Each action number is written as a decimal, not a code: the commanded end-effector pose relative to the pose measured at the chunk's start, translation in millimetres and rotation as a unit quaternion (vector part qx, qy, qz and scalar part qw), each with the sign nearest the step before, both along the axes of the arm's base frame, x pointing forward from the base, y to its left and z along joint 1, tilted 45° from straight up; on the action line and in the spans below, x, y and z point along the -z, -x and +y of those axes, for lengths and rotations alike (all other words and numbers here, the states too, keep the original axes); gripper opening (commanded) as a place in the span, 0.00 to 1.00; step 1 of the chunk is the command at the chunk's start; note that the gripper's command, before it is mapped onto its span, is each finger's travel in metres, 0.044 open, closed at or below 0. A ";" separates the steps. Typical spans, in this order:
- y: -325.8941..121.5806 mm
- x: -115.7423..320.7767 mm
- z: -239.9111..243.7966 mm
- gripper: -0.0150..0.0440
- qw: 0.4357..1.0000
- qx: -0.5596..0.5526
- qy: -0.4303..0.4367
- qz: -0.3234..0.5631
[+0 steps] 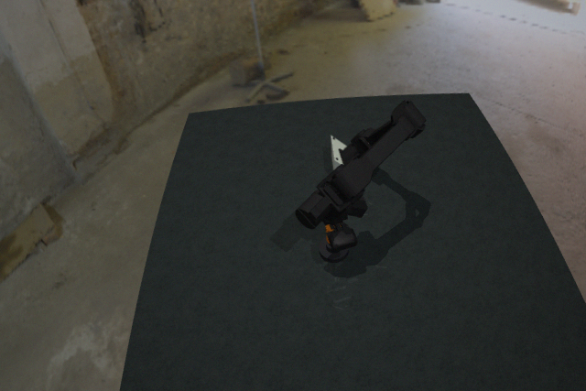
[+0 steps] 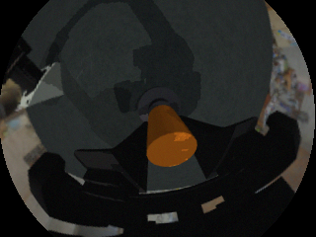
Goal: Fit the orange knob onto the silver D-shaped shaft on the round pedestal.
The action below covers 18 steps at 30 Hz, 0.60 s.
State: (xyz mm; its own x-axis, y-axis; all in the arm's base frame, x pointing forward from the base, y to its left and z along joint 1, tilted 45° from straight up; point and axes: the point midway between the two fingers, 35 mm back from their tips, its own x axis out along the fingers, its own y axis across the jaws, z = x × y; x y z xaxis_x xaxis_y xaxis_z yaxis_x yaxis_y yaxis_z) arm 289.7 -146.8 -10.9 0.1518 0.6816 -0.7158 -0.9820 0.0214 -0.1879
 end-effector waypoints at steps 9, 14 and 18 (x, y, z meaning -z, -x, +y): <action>-2.5 -4.4 -4.4 0.25 0.996 -0.061 0.015 -0.059; -3.4 -2.6 -3.5 0.25 0.994 -0.075 0.018 -0.073; -3.5 -1.4 -2.4 0.25 0.994 -0.075 0.018 -0.073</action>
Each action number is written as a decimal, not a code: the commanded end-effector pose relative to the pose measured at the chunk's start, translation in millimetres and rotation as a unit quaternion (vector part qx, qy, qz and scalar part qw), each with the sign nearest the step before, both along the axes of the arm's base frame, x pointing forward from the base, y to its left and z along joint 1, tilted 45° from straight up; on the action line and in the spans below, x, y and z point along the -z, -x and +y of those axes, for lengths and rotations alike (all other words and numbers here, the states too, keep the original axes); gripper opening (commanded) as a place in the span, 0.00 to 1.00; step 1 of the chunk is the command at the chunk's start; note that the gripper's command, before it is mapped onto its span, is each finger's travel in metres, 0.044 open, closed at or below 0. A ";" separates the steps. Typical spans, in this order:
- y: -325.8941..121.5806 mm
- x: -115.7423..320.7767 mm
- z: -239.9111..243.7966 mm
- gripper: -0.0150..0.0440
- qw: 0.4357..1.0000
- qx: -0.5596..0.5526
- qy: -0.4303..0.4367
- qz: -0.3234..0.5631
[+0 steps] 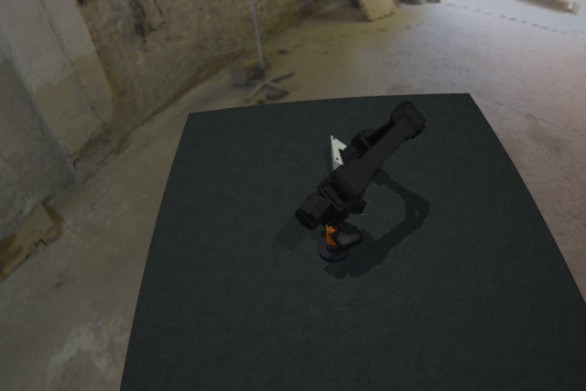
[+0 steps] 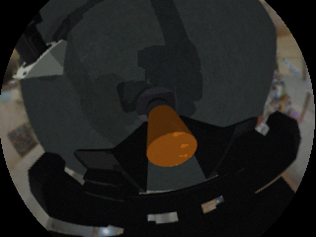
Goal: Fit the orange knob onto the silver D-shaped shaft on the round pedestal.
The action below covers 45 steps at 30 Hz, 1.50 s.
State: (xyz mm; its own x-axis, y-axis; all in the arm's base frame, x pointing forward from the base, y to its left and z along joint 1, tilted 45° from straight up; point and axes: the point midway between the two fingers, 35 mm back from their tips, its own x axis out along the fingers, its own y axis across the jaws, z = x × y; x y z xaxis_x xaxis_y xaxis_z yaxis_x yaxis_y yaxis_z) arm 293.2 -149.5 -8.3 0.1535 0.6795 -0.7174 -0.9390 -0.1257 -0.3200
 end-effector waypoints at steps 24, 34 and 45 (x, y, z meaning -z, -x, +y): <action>1.5 -1.2 -0.5 0.25 1.000 -0.003 0.001 -0.003; 1.3 1.1 -2.3 0.25 0.994 -0.078 0.017 -0.074; 2.9 0.5 -0.3 0.25 0.994 -0.078 0.017 -0.074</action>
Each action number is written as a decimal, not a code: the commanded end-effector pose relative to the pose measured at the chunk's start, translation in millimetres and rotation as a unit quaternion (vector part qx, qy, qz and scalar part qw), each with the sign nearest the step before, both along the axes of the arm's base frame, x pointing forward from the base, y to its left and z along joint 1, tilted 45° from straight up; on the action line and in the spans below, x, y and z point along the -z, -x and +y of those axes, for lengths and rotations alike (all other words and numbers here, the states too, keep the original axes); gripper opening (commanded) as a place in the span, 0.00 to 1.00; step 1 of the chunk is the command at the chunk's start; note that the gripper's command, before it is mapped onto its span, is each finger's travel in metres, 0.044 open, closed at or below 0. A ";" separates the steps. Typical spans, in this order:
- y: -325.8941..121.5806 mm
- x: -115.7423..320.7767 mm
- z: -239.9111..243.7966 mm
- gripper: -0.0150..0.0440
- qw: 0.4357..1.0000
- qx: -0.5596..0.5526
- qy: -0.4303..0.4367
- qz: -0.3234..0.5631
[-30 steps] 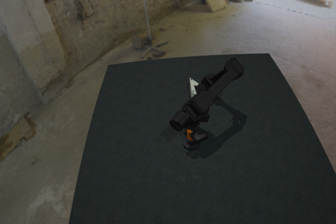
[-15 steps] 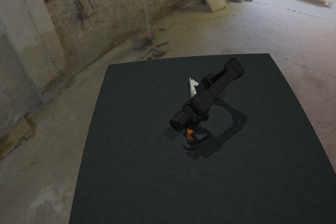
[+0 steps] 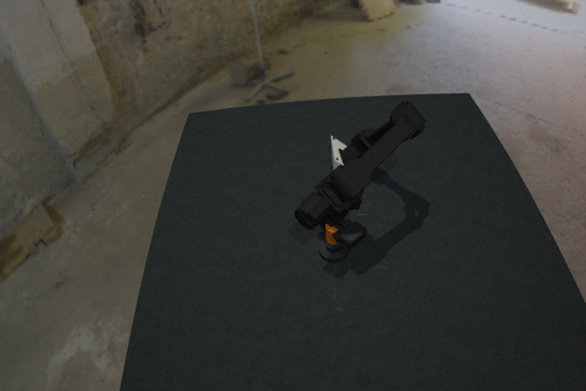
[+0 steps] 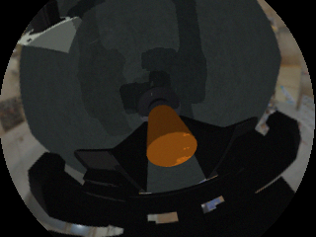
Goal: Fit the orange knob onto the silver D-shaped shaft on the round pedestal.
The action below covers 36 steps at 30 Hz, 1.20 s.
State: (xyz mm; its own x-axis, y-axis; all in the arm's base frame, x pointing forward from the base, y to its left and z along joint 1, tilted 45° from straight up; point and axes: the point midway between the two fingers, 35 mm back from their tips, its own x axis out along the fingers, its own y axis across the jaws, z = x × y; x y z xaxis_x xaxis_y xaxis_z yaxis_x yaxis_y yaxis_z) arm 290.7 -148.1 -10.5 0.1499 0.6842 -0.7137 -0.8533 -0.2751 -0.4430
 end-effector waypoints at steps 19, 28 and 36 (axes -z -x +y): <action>-1.5 -0.3 1.3 0.25 1.000 -0.001 0.004 -0.004; 1.8 -3.2 -1.9 0.25 1.000 0.002 0.003 0.000; 0.8 -3.5 -3.4 0.25 0.984 0.128 -0.024 0.119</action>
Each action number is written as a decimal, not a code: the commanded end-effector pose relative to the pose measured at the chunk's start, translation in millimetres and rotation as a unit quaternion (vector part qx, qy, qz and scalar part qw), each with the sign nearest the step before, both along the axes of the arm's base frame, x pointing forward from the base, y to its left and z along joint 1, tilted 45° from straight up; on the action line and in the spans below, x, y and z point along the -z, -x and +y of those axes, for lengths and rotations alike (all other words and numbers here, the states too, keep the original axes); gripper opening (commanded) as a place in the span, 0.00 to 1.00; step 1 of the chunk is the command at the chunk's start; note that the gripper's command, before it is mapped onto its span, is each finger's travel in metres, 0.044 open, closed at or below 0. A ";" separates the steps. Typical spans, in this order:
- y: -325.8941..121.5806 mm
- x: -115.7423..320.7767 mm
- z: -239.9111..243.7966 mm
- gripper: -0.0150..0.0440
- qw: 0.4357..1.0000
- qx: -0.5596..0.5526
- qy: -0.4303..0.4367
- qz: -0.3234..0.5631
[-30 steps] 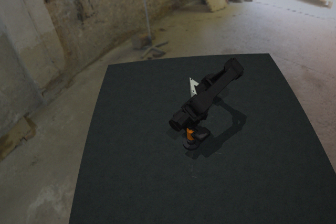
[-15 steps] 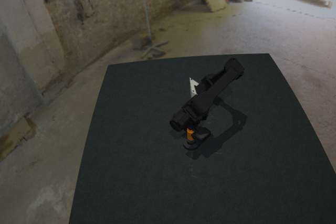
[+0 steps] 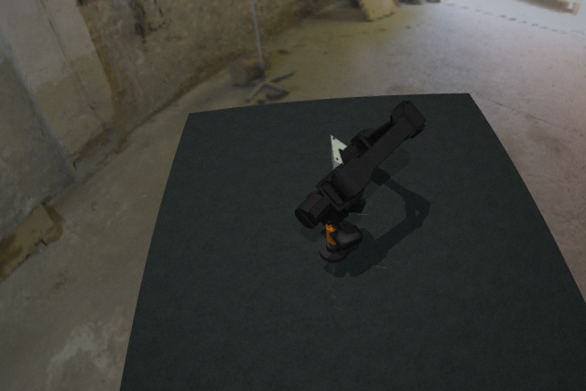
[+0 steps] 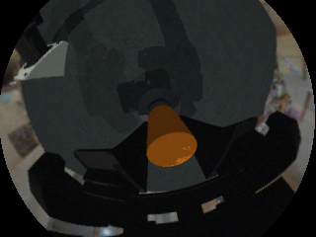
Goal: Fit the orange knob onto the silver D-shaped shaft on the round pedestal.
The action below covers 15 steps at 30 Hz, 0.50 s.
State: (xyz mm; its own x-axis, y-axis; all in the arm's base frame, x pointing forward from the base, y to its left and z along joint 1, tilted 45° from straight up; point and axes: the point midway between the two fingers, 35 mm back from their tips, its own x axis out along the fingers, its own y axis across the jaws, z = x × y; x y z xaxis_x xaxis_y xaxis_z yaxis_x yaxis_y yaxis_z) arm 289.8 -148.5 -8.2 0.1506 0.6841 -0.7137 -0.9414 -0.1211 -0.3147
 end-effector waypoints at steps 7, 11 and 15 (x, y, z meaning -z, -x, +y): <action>-1.3 0.1 -2.8 0.25 0.957 0.209 -0.041 0.197; -1.3 1.5 -1.6 0.25 0.909 0.300 -0.061 0.284; -1.2 2.7 -0.1 0.25 0.843 0.387 -0.079 0.366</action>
